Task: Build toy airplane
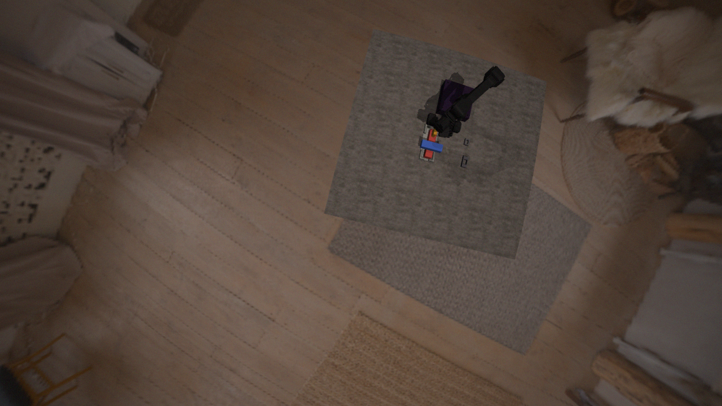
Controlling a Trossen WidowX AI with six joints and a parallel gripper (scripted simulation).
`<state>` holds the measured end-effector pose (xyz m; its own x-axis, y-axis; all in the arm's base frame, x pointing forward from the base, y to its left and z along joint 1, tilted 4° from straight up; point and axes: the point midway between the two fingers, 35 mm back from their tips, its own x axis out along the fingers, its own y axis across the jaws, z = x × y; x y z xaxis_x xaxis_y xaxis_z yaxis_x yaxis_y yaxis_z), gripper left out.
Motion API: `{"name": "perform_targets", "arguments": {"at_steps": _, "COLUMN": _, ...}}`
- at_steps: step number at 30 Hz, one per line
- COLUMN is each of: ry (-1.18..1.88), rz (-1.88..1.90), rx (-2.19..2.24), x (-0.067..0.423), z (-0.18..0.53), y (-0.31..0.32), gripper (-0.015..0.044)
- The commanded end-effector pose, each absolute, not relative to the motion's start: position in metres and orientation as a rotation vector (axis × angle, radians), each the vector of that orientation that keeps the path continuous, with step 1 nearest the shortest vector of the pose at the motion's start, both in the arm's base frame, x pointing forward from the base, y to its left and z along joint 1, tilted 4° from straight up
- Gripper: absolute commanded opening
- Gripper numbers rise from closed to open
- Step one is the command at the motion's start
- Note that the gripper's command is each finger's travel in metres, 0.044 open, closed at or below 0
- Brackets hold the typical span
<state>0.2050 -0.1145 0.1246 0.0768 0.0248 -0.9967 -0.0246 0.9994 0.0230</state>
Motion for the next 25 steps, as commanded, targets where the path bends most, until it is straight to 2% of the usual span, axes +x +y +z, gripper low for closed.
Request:
{"name": "perform_targets", "arguments": {"at_steps": 1, "ry": 1.493, "rz": 0.043, "rx": 0.000, "x": 0.2023, "z": 0.1357, "y": -0.1137, "gripper": 0.0260}}
{"name": "perform_targets", "arguments": {"at_steps": 25, "ry": 1.494, "rz": 0.043, "rx": 0.000, "x": 0.1991, "z": 0.1354, "y": -0.1135, "gripper": 0.0260}}
